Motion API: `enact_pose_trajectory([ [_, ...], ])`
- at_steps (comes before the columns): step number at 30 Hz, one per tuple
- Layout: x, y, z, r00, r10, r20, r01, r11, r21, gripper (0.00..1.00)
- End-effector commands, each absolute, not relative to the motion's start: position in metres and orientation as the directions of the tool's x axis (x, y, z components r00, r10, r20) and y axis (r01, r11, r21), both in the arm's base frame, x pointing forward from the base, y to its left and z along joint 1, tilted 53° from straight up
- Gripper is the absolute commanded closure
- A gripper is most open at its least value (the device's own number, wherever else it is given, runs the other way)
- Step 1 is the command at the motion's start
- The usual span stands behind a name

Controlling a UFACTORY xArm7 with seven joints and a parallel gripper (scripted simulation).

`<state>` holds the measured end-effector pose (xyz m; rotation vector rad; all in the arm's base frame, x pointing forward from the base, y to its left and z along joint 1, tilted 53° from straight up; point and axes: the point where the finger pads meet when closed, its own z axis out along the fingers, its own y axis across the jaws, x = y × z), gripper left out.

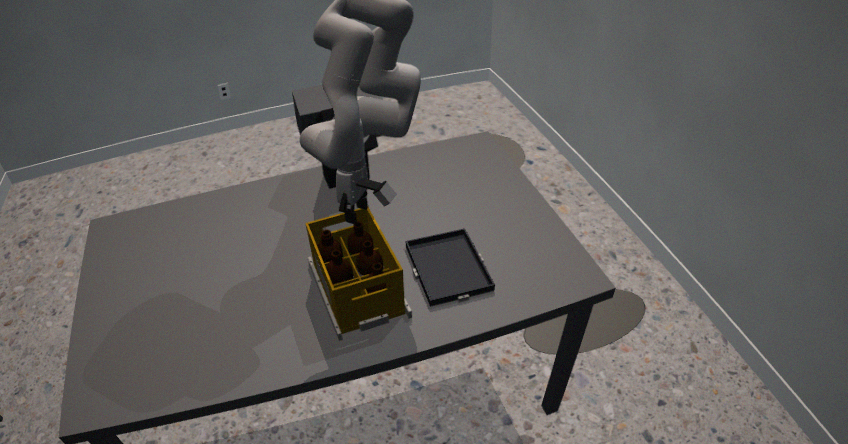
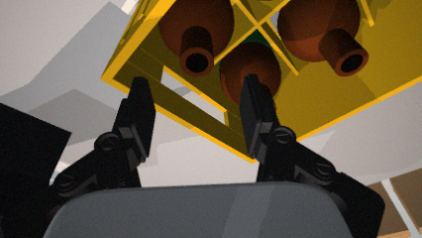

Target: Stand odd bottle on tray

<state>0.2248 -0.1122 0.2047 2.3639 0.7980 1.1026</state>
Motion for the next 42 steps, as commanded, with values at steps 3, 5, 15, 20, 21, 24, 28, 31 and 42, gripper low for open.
enact_pose_trajectory([
  [3,0.2071,-0.1099,0.2189,0.524,0.648,0.553,0.32,-0.752,0.577,0.35],
  [5,0.2043,-0.1095,0.221,0.524,0.648,0.553,0.32,-0.752,0.577,0.35],
  [15,0.2013,-0.109,0.2232,0.524,0.648,0.553,0.32,-0.752,0.577,1.0],
  [20,0.2013,-0.109,0.2232,0.524,0.648,0.553,0.32,-0.752,0.577,1.0],
  [21,0.2013,-0.109,0.2232,0.524,0.648,0.553,0.32,-0.752,0.577,1.0],
  [24,0.2013,-0.109,0.2232,0.524,0.648,0.553,0.32,-0.752,0.577,1.0],
  [28,0.2013,-0.109,0.2232,0.524,0.648,0.553,0.32,-0.752,0.577,1.0],
  [31,0.2013,-0.109,0.2232,0.524,0.648,0.553,0.32,-0.752,0.577,1.0],
  [42,0.2013,-0.109,0.2232,0.524,0.648,0.553,0.32,-0.752,0.577,1.0],
])
